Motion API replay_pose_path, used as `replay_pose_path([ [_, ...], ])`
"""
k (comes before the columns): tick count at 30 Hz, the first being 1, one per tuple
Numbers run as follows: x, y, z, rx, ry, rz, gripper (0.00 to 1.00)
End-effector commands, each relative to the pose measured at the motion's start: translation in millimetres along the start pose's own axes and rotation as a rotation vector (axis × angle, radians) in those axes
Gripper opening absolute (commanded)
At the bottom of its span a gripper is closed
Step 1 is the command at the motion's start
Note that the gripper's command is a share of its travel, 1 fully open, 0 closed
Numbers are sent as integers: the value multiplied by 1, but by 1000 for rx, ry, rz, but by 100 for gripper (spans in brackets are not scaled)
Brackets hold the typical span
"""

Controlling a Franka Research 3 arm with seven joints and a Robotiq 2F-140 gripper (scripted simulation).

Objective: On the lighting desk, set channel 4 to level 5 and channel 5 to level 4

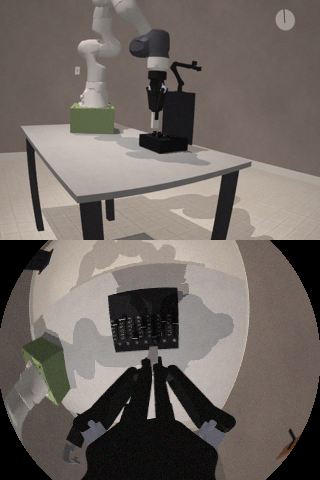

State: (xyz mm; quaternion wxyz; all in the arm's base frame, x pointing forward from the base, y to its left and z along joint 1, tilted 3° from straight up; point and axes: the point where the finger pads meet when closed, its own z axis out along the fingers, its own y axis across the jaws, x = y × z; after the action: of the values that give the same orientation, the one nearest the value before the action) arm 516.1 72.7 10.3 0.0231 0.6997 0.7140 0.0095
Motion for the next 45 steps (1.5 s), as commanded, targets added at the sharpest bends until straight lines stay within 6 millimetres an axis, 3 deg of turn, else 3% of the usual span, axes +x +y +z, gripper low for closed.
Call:
replay_pose_path([
  [1, 0, 1, 0, 1, 0, -10, 0],
  [45, 1, 2, 22, 1, 1, -10, 0],
])
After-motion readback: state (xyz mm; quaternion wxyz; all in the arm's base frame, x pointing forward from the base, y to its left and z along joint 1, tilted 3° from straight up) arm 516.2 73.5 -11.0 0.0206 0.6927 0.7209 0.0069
